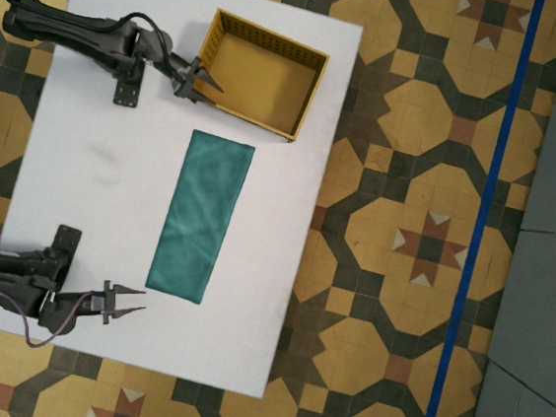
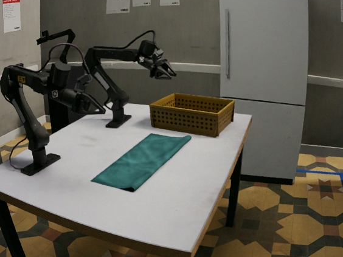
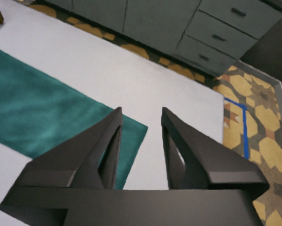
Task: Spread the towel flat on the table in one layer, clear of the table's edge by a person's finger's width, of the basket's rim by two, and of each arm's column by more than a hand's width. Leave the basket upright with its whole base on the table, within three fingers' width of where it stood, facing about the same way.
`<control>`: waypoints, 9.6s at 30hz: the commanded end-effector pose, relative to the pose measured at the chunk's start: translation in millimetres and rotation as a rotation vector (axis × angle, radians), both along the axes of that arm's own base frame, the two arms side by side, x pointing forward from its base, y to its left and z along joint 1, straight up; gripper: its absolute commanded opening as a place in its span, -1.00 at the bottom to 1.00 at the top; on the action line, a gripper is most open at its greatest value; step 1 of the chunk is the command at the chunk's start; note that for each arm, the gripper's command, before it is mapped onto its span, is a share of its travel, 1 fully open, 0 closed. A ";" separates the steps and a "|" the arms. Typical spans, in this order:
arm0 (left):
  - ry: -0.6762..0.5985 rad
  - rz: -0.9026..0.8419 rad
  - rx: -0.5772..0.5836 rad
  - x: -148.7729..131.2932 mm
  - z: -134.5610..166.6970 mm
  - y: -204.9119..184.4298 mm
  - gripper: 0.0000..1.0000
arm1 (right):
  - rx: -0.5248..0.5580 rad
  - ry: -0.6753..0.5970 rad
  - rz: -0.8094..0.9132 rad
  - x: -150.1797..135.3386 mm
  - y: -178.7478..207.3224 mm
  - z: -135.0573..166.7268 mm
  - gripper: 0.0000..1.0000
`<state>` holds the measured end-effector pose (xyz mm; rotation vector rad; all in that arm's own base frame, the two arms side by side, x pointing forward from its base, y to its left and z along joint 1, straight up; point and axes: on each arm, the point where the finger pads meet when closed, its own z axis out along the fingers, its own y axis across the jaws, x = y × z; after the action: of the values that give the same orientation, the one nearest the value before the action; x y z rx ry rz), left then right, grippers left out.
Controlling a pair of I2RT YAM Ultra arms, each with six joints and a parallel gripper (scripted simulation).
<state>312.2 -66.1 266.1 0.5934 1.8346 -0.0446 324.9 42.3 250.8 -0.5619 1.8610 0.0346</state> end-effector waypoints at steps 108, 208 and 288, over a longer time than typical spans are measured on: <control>0.709 -0.937 0.844 -62.0 -257.4 -116.2 -0.79 | -0.825 0.714 0.932 -24.5 74.4 -242.7 -0.69; 0.698 -0.946 0.833 -53.6 -211.5 -122.2 -1.00 | -0.807 0.709 0.939 -31.9 88.5 -206.5 -1.00; 0.675 -0.172 0.227 47.8 -57.9 -112.5 -1.00 | -0.300 0.613 0.532 -155.1 174.6 -33.2 -1.00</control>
<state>349.0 -174.7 189.1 1.1352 2.4244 -0.1827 176.8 211.8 190.5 -1.4613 2.2538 0.3048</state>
